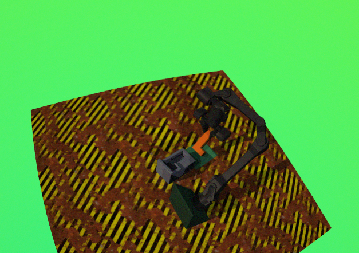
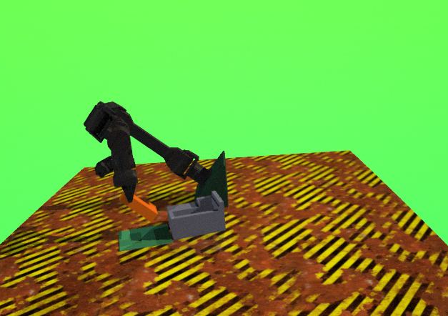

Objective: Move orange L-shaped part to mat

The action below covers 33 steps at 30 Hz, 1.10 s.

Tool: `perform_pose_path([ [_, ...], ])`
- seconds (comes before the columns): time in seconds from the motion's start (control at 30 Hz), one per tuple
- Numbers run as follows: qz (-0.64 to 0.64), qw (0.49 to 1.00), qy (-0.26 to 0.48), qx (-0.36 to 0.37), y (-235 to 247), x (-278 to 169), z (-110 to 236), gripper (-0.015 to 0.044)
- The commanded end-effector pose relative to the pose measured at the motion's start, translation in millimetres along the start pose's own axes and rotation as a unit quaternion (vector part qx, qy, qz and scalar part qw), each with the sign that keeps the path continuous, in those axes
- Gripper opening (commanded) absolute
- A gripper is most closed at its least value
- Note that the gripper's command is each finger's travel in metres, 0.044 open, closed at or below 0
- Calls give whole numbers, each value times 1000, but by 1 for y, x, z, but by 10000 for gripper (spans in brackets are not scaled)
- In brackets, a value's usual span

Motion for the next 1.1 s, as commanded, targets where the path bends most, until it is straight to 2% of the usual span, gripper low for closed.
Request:
perform_pose_path([
  [0.0, 2, 1000, -3, -6, -1, 0, -7, 0],
  [1.07, 1, 1000, -6, -11, -2, 0, -47, 0],
])
Point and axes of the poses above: the point midway between the two fingers, 35 mm back from their tips, its own z axis back along the fingers, its own y axis across the jaws, x = y × z, the point moved 1 cm from there along z, back along the fingers
